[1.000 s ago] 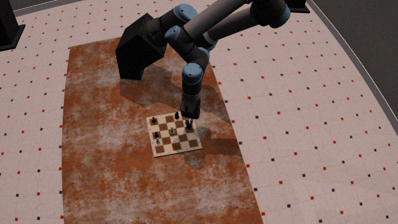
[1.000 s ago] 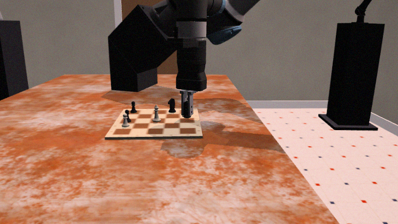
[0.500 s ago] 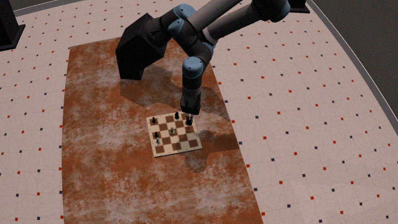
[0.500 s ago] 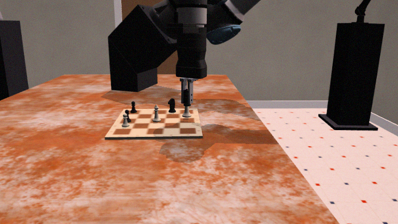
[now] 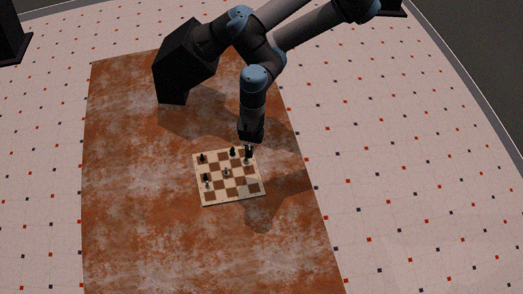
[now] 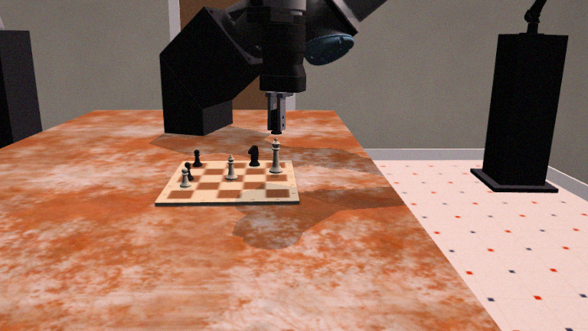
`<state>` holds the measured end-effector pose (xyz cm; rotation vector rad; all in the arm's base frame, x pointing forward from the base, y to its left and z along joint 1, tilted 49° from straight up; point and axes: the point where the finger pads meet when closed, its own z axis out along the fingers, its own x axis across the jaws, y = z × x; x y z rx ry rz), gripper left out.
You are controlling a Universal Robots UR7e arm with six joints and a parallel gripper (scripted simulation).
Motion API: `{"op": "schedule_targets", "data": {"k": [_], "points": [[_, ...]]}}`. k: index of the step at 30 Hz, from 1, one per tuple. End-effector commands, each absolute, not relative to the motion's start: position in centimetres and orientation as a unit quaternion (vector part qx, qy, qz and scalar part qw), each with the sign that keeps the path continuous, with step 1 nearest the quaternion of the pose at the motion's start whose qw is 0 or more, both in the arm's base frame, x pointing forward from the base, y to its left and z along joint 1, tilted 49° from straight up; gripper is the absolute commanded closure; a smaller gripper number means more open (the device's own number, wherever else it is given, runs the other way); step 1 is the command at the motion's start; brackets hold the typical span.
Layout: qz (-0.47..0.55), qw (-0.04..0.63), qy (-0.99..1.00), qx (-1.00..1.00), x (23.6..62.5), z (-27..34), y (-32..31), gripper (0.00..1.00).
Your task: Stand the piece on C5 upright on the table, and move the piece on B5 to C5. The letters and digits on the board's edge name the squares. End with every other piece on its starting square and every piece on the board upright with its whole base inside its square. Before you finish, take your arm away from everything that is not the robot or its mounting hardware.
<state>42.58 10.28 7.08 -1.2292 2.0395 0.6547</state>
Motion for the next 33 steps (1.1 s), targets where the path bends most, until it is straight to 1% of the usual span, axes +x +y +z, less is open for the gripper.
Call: {"op": "schedule_targets", "data": {"k": [1,24,28,31,33], "points": [[0.253,0.329,0.778,-0.471,42.1,7.9,9.4,1.0],[0.254,0.329,0.779,-0.47,42.0,8.4,8.8,1.0],[0.258,0.326,0.784,-0.461,43.0,8.4,8.1,1.0],[0.264,0.321,0.793,-0.446,44.6,8.2,7.0,1.0],[0.264,0.321,0.793,-0.446,44.6,8.2,7.0,1.0]]}}
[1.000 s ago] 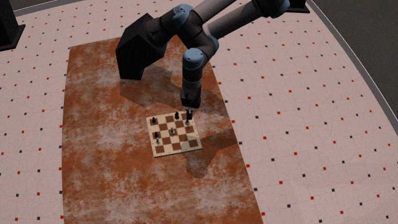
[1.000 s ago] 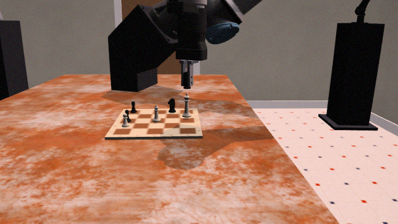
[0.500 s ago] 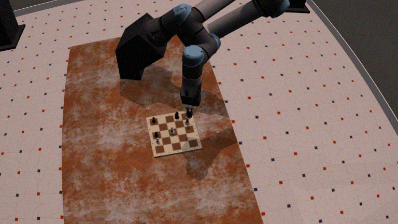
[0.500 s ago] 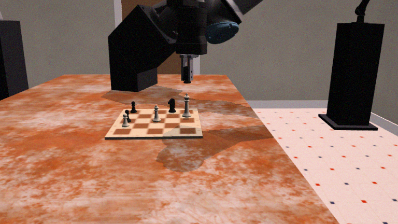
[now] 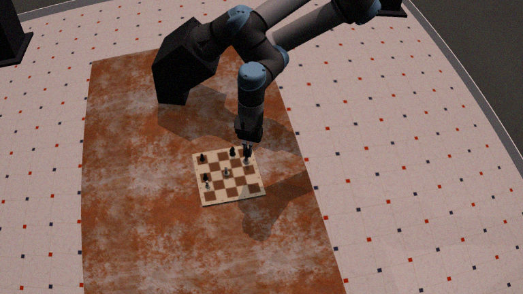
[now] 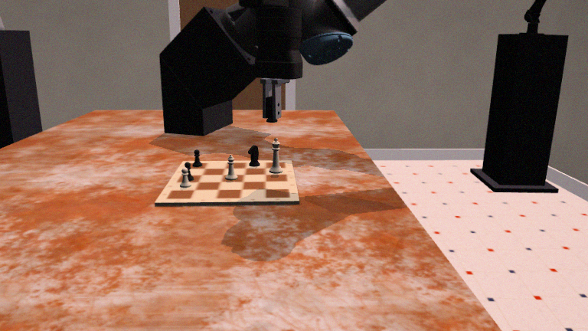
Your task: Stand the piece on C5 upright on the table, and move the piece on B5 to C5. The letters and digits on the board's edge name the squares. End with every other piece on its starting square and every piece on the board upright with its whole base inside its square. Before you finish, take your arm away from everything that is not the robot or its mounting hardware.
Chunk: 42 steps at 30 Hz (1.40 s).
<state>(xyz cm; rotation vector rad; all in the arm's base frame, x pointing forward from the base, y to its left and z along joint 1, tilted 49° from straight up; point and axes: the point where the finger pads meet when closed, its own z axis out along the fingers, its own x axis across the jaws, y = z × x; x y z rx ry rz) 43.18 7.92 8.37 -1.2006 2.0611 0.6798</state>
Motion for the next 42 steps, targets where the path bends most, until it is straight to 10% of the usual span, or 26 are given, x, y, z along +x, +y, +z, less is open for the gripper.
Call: {"op": "schedule_targets", "data": {"k": [1,15,42], "points": [[0.266,0.319,0.796,-0.44,45.2,8.1,6.6,1.0],[0.303,0.284,0.844,-0.34,55.6,4.1,0.1,1.0],[0.307,0.28,0.848,-0.329,56.8,3.0,-0.1,1.0]]}}
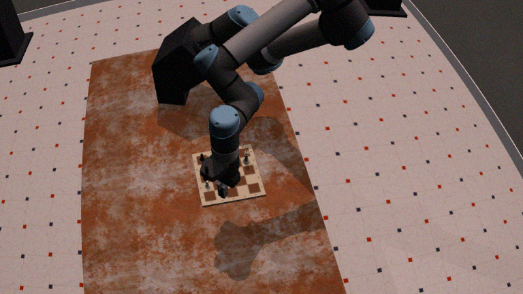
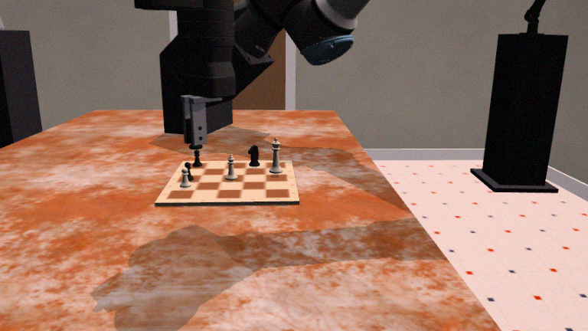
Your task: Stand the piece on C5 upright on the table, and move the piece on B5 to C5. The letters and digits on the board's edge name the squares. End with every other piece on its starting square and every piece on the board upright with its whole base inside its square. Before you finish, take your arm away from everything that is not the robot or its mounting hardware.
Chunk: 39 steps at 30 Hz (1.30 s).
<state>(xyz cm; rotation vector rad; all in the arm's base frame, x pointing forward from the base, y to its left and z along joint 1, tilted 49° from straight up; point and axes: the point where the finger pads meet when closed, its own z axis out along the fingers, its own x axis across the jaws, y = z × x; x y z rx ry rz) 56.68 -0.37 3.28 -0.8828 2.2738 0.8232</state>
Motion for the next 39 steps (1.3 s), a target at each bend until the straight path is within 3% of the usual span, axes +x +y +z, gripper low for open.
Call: {"op": "schedule_targets", "data": {"k": [1,23,39], "points": [[0.307,0.28,0.848,-0.329,56.9,2.9,0.0,1.0],[0.307,0.28,0.848,-0.329,59.3,-2.3,5.7,1.0],[0.307,0.28,0.848,-0.329,59.5,-2.8,6.2,1.0]]}}
